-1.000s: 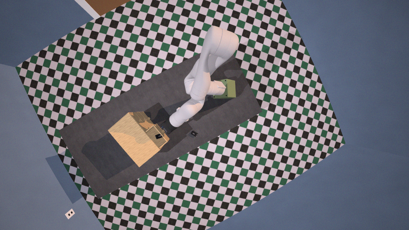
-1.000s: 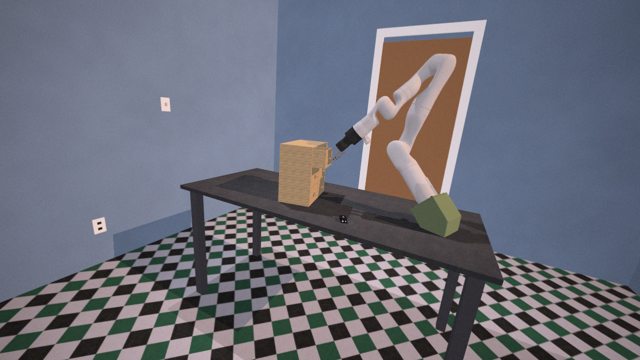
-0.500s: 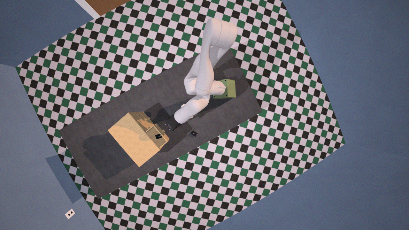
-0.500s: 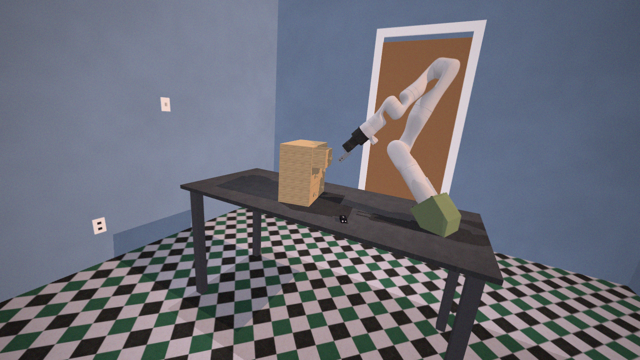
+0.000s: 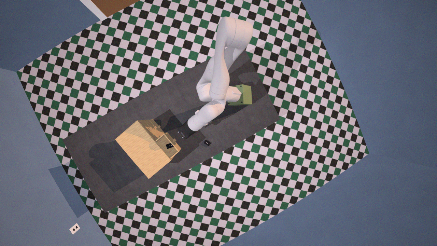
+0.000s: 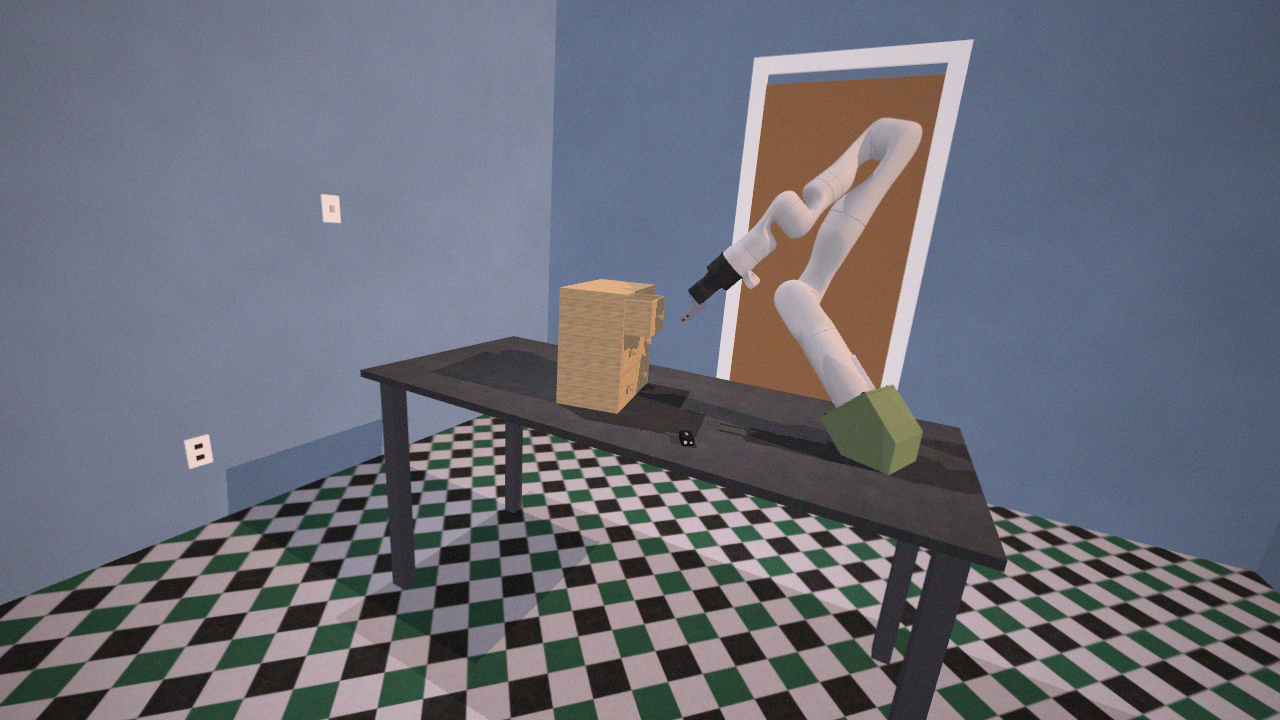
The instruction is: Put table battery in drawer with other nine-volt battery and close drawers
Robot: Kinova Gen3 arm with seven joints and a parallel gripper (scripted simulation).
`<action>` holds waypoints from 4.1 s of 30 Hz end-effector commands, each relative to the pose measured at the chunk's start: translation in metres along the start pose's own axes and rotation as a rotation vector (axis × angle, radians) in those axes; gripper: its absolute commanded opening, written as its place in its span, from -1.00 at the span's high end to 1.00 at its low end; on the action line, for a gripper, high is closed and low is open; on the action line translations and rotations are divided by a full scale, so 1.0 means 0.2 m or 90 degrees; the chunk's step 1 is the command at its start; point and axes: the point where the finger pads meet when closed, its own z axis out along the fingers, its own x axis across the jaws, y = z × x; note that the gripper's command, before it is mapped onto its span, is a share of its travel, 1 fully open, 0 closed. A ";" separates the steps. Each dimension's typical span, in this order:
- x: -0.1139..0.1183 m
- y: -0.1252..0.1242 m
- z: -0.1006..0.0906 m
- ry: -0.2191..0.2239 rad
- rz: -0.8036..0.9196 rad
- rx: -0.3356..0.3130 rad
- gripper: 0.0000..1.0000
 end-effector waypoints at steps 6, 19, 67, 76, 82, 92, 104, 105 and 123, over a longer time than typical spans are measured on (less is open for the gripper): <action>0.01 -0.03 -0.09 0.006 -0.001 -0.012 -0.34; 0.00 -0.09 -0.22 0.013 -0.003 -0.011 -0.34; -0.01 -0.01 -0.77 0.011 -0.008 0.433 -0.34; -0.01 0.00 -0.83 0.011 -0.008 0.487 -0.34; -0.01 0.00 -0.83 0.011 -0.008 0.489 -0.34; -0.01 0.00 -0.83 0.011 -0.008 0.489 -0.34; -0.01 0.00 -0.83 0.011 -0.008 0.489 -0.34; -0.01 0.00 -0.83 0.011 -0.008 0.489 -0.34; -0.01 0.00 -0.83 0.011 -0.008 0.489 -0.34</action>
